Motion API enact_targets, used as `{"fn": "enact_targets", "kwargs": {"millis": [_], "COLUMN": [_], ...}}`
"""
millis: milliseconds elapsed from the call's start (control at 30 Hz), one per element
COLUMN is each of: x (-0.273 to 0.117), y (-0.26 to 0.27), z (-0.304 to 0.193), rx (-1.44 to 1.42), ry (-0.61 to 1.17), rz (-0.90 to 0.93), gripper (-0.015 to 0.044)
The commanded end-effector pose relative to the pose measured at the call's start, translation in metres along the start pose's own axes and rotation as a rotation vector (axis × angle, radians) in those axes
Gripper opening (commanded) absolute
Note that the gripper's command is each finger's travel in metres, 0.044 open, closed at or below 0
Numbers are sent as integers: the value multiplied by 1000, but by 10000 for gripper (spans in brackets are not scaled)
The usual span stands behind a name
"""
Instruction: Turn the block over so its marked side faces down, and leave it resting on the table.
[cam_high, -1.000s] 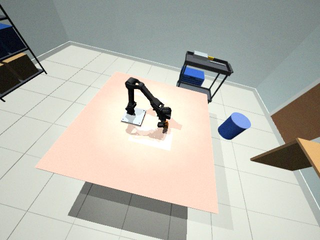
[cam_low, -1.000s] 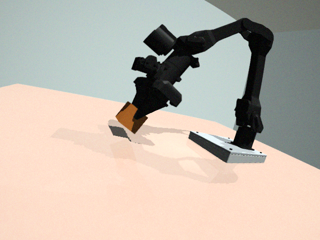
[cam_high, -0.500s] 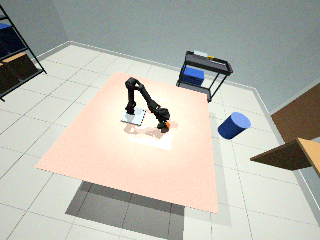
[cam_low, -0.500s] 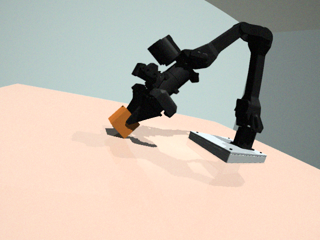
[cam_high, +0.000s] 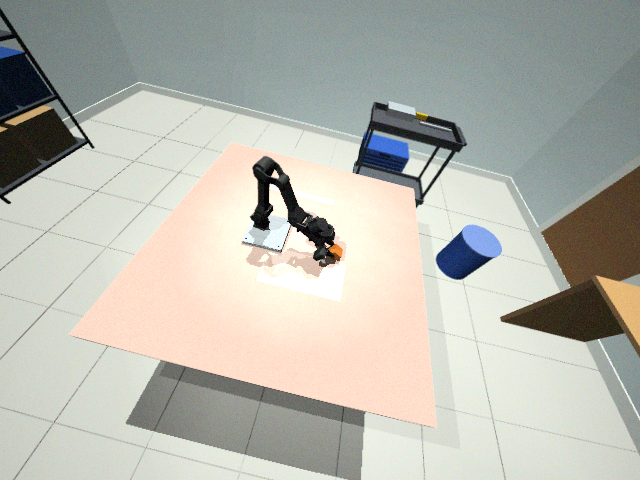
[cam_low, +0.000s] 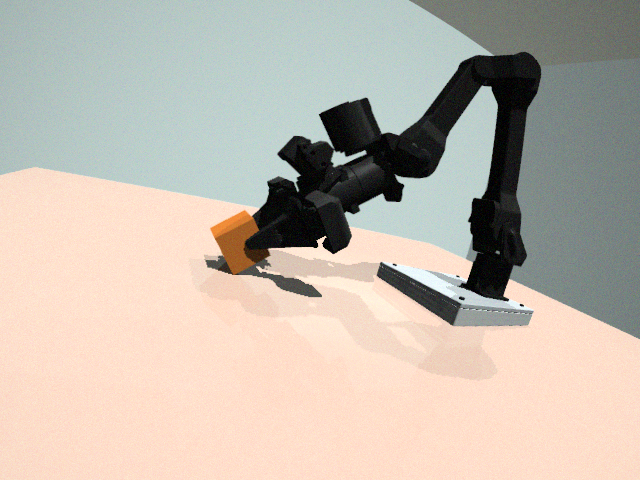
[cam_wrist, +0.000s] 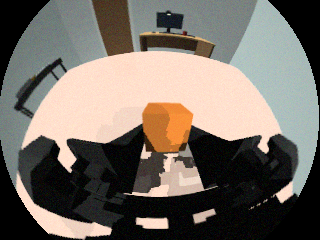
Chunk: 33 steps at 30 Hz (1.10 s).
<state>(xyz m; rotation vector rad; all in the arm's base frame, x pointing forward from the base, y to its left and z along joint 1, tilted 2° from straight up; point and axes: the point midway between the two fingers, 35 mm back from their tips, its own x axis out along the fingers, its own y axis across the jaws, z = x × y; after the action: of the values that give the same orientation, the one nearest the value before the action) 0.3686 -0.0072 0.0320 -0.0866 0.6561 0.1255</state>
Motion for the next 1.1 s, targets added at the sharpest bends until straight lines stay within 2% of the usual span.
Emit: {"fn": "enact_targets", "kwargs": {"millis": [0,367,833,1067], "x": [-2,-11,-11,-11], "y": [2,3,3,3], "z": [-6,-7,-7,-7], "rx": [5,-1,-1,-1], "ry": [-45,-153,-156,-156], "rz": [6,6,6,6], "gripper": [0,0,0,184]}}
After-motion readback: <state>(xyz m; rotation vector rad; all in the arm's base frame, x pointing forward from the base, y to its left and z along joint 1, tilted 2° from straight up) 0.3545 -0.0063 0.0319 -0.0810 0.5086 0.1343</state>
